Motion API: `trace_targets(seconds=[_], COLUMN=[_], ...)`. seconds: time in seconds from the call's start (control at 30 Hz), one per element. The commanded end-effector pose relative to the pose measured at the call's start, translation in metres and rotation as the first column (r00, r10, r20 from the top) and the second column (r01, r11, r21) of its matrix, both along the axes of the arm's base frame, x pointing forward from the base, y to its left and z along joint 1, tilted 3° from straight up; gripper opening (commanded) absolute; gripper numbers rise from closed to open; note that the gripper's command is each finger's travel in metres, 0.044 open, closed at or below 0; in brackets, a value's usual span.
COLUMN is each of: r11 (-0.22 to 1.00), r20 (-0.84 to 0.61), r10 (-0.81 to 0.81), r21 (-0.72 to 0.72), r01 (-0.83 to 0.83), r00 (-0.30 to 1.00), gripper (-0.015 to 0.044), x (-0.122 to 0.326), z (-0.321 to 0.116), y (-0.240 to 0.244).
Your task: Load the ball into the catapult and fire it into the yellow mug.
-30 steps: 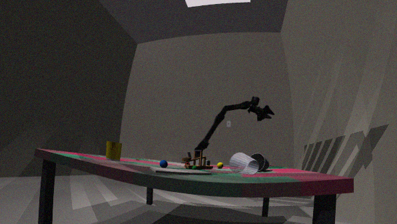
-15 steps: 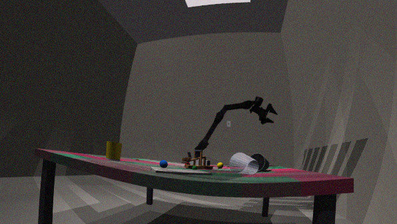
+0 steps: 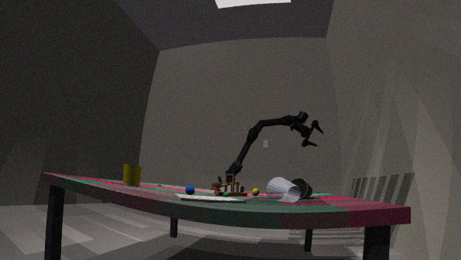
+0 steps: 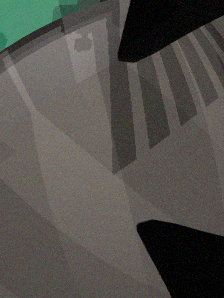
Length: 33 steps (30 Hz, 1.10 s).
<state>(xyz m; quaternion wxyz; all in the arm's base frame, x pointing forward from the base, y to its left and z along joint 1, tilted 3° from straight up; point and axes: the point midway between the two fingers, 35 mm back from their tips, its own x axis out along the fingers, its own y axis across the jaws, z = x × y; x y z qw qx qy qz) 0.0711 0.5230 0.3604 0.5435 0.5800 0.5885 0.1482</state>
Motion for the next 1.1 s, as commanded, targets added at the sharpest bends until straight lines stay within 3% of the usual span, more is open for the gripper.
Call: trace_targets(seconds=[0.0, 0.53, 1.07], r11=[0.997, 0.903, 0.681], r20=[0.105, 0.431, 0.463], r10=[0.039, 0.301, 0.605], r21=[-0.070, -0.416, -0.722], r01=[-0.031, -0.108, -0.120], r00=[0.994, 0.851, 0.648], gripper=[0.0440, 0.0440, 0.0440], x=[0.020, 0.100, 0.167], z=[-0.008, -0.048, -0.095], y=[-0.009, -0.051, -0.116])
